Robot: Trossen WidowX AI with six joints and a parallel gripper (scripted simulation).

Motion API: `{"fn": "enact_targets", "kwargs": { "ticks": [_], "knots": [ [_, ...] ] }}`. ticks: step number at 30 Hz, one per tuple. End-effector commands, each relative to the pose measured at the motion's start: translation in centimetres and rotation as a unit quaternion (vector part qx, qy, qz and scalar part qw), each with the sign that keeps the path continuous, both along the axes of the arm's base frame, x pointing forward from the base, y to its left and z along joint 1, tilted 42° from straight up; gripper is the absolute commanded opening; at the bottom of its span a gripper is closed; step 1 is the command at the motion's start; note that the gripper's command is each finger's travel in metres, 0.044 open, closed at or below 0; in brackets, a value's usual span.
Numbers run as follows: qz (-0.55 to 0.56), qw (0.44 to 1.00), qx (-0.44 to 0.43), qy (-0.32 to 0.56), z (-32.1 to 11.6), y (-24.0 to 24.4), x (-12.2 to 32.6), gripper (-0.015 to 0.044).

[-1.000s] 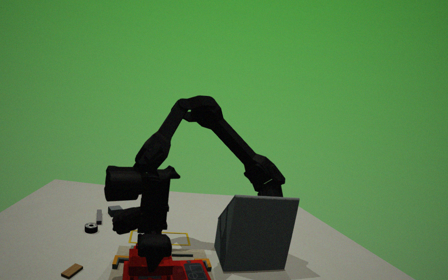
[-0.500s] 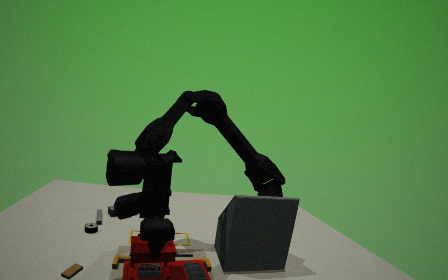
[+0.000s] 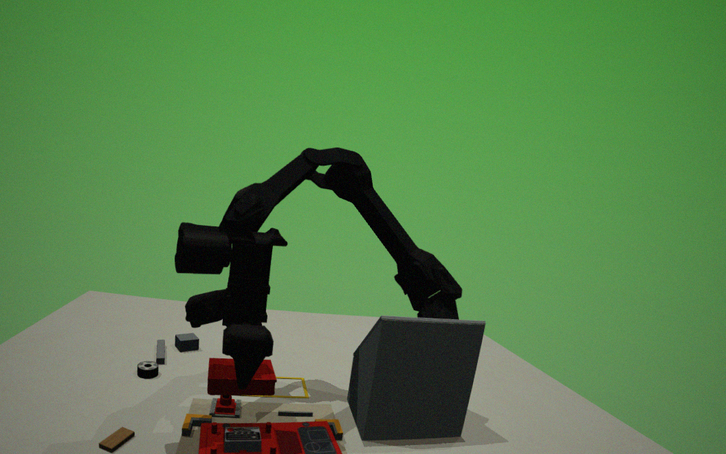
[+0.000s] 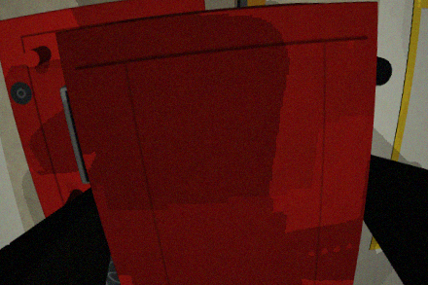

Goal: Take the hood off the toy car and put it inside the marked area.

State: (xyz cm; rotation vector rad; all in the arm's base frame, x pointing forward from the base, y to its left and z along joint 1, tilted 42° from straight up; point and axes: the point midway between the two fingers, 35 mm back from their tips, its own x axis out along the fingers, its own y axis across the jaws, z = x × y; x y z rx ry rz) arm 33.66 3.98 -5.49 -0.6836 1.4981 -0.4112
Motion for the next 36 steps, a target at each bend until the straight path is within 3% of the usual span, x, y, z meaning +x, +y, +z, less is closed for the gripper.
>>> {"fn": "enact_targets", "kwargs": {
  "ticks": [1,25,36],
  "knots": [
    [0.003,1.000,0.001,0.000,1.7,-1.7,0.3,0.0000],
    [-0.001,1.000,-0.011,-0.003,11.4,-12.6,-2.1,0.0000],
    [-0.002,1.000,-0.012,-0.003,11.2,-13.2,-2.1,0.0000]
  ]
}}
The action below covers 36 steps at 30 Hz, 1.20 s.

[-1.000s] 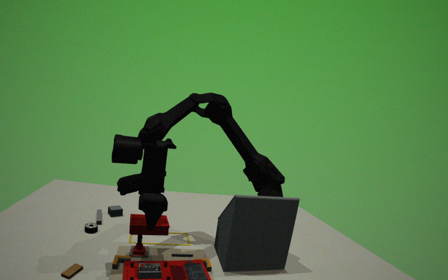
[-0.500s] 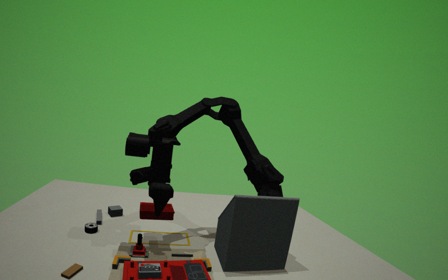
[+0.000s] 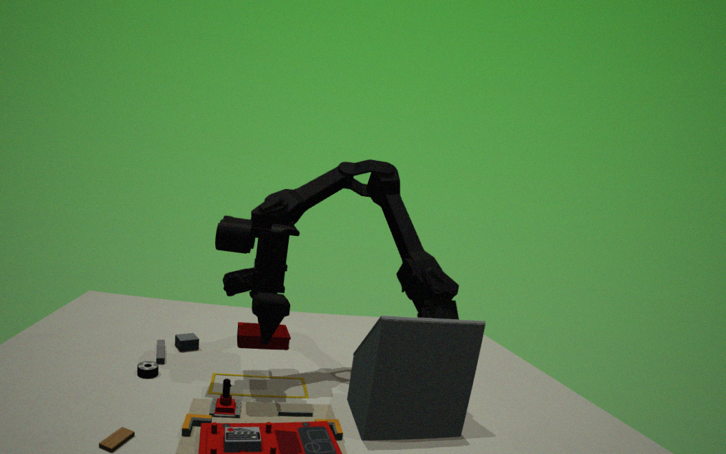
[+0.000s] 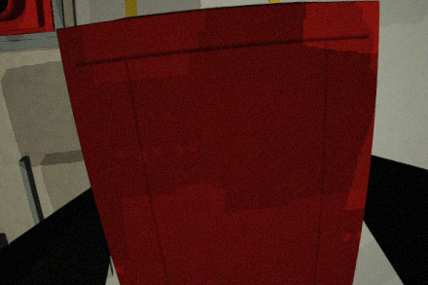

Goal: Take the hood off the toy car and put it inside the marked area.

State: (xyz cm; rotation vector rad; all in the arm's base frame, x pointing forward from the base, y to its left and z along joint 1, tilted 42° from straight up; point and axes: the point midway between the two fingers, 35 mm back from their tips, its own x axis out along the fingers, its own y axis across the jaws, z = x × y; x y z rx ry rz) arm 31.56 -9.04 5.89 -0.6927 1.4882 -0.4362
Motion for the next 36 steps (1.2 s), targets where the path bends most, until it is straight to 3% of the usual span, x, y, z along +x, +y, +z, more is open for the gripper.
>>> {"fn": "enact_targets", "kwargs": {
  "ticks": [1,36],
  "knots": [
    [0.002,1.000,-0.001,0.003,-0.3,-0.3,0.0,0.0000],
    [0.002,1.000,-0.001,0.003,-2.9,-2.5,0.4,0.0000]
  ]
}}
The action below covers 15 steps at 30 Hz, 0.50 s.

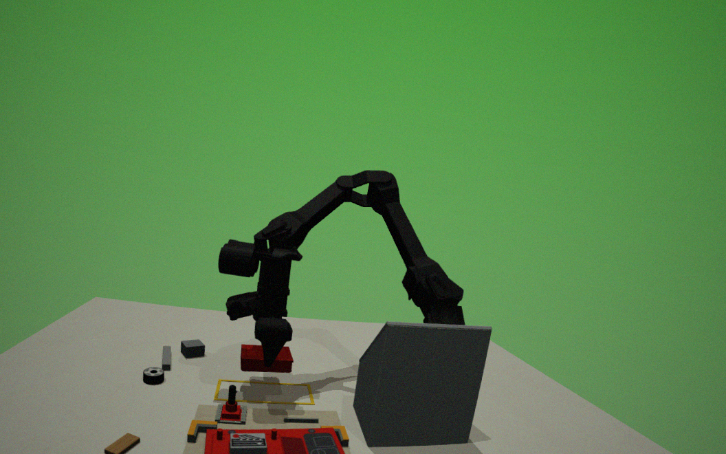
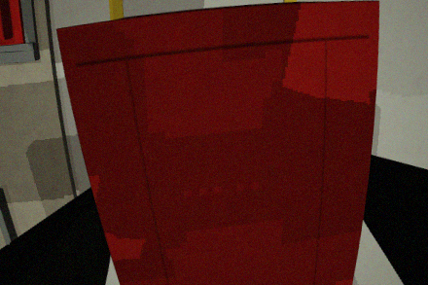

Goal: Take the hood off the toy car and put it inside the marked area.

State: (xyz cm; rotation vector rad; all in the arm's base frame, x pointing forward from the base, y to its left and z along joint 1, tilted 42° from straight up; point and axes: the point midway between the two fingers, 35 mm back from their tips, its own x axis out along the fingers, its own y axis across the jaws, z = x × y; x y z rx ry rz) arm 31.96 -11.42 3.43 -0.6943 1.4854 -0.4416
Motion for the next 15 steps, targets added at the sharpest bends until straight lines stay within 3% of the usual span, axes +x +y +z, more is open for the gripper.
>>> {"fn": "enact_targets", "kwargs": {
  "ticks": [1,15],
  "knots": [
    [0.002,1.000,0.002,0.004,-0.46,-0.21,-0.04,0.0000],
    [0.002,1.000,0.001,0.004,-1.46,-1.14,-0.02,0.0000]
  ]
}}
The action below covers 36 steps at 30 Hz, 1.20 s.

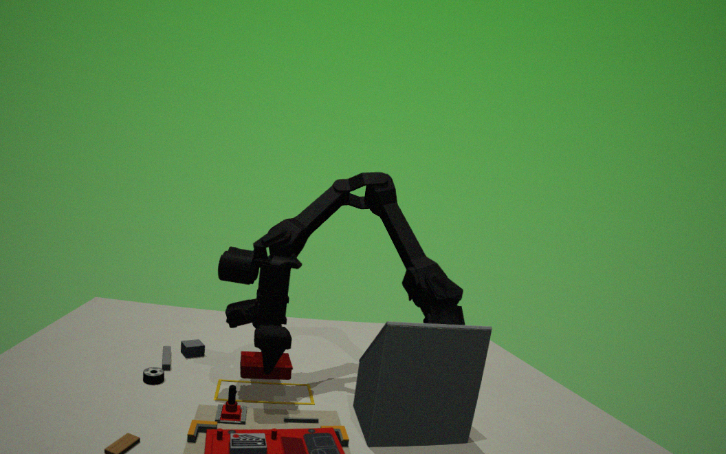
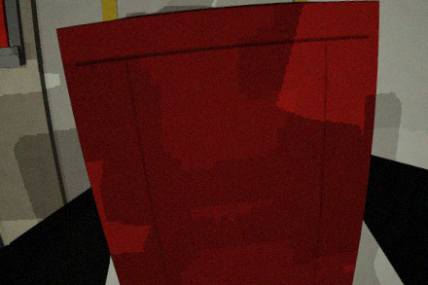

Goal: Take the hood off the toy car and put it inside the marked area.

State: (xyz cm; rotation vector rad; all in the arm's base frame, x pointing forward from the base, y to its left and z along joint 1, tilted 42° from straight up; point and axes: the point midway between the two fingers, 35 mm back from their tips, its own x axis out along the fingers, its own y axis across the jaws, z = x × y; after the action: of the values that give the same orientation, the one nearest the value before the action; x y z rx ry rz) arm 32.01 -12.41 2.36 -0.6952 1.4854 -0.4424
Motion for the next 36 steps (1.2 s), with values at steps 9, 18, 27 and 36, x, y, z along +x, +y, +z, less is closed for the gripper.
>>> {"fn": "enact_targets", "kwargs": {
  "ticks": [9,18,27,36],
  "knots": [
    [0.002,1.000,0.001,0.004,-1.0,-0.7,-0.1,0.0000],
    [0.002,1.000,0.000,0.004,-1.6,-1.3,-0.1,0.0000],
    [0.002,1.000,0.000,0.004,-2.0,-1.7,-0.2,0.0000],
    [0.002,1.000,0.000,0.004,-2.3,-2.0,-0.1,0.0000]
  ]
}}
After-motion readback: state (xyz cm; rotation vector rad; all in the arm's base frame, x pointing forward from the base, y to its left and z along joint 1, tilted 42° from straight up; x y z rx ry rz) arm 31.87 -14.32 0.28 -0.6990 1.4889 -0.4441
